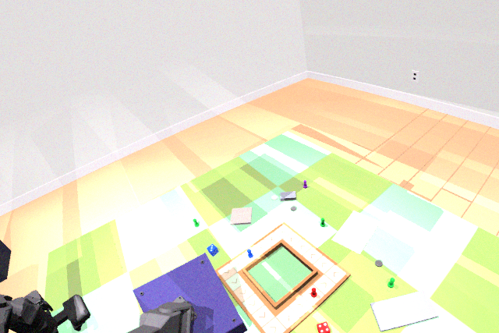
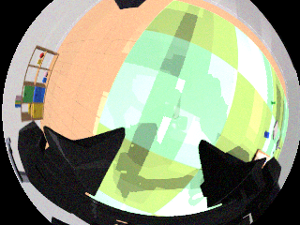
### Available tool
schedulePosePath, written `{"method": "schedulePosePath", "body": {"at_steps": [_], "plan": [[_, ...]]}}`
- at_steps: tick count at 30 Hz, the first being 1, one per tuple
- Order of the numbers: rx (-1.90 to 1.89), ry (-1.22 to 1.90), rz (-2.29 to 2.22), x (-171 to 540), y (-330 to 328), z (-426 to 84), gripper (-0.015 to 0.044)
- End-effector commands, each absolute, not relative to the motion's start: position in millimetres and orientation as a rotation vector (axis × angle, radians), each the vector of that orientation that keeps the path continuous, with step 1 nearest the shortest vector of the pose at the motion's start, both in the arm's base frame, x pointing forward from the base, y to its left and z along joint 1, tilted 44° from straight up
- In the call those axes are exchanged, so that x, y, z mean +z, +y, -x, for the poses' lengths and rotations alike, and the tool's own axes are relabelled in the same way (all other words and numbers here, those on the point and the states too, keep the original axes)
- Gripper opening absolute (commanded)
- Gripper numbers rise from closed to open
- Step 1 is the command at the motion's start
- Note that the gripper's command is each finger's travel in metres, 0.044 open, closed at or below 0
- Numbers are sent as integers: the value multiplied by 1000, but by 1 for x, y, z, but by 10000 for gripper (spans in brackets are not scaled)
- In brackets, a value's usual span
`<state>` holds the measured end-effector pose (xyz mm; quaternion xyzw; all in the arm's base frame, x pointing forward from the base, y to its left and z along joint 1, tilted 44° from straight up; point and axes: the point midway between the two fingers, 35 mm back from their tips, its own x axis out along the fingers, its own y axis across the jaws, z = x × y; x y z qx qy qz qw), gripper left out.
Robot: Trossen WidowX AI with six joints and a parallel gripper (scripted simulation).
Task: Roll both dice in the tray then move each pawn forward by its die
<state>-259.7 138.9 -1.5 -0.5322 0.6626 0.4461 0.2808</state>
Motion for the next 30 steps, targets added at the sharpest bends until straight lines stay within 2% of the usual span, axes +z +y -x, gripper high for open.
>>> {"method": "schedulePosePath", "body": {"at_steps": [1,5,11,18,24,30], "plan": [[1195,1775,1422,-2,140,259,374],[1169,1754,1325,-4,168,238,275],[1076,1693,1070,-2,240,164,275],[953,1582,848,9,285,55,275],[739,1502,680,15,287,-51,275],[485,1433,546,23,252,-151,275]]}}
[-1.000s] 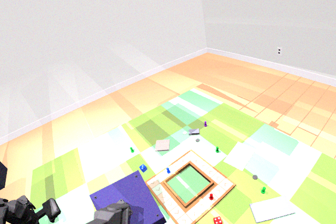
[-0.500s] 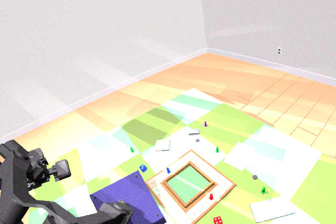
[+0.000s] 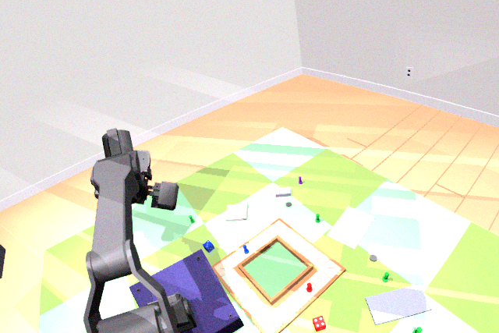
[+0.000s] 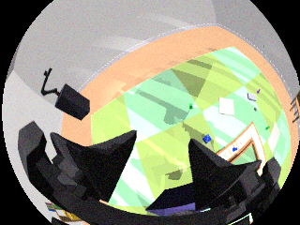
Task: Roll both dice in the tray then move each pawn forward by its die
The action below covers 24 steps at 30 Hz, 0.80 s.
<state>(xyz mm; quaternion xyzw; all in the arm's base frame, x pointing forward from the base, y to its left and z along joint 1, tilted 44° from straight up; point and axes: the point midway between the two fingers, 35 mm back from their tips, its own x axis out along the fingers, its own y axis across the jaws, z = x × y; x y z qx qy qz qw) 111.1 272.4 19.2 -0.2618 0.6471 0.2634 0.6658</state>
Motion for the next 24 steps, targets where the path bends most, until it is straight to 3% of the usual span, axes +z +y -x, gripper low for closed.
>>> {"method": "schedulePosePath", "body": {"at_steps": [1,7,13,18,24], "plan": [[443,1420,523,25,243,-166,275],[173,1347,404,38,173,-245,275],[-132,1312,329,52,76,-293,275],[-397,1307,282,66,-13,-305,275],[-720,1326,232,85,-119,-284,275]]}}
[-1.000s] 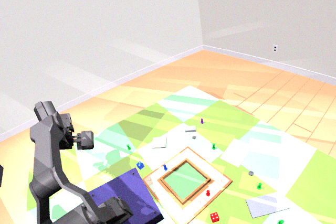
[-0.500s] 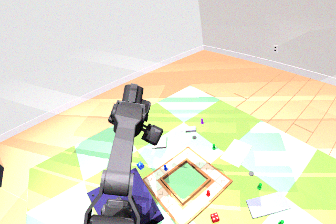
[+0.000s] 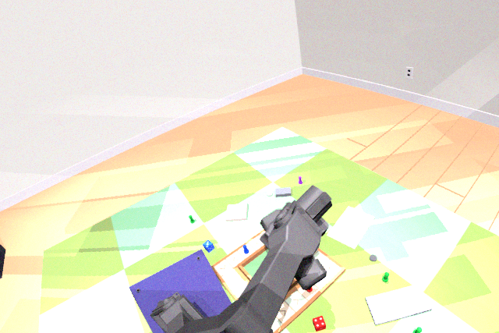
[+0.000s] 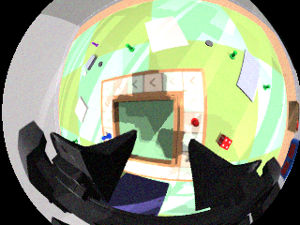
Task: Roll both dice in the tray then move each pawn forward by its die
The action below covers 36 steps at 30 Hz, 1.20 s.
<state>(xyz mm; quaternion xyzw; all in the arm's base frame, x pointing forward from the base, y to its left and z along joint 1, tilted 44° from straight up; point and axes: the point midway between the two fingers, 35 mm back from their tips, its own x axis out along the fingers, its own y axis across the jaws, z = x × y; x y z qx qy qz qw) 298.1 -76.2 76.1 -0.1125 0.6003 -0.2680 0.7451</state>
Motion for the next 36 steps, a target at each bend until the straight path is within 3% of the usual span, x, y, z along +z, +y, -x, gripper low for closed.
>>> {"method": "schedulePosePath", "body": {"at_steps": [1,8,36], "plan": [[-774,1332,224,89,-135,-277,275],[-1014,1369,187,108,-206,-240,275],[-1017,1369,188,78,-237,-236,275]]}}
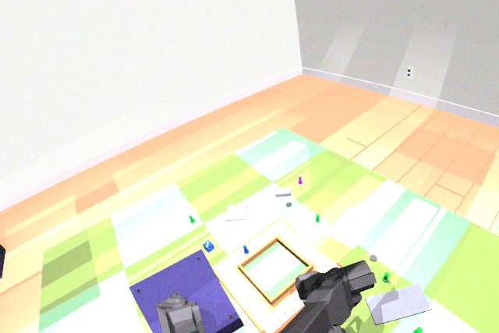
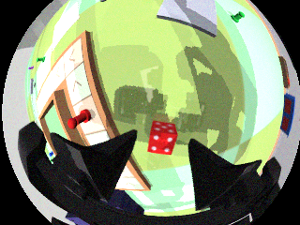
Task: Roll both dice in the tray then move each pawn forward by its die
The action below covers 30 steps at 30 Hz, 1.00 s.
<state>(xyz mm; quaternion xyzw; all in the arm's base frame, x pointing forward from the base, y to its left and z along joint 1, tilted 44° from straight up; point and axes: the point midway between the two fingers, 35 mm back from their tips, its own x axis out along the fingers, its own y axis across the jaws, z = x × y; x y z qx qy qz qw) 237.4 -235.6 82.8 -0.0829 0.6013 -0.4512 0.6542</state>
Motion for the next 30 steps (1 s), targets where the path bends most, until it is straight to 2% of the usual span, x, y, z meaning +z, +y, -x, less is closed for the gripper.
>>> {"method": "schedulePosePath", "body": {"at_steps": [1,4,9,18,21,30], "plan": [[-1017,1369,188,77,-238,-236,275],[-1017,1368,189,75,-240,-235,275],[-1017,1368,189,75,-240,-235,144],[-1017,1368,189,75,-240,-235,84],[-1016,1369,187,78,-237,-237,5],[-1007,1373,174,112,-195,-252,0]]}}
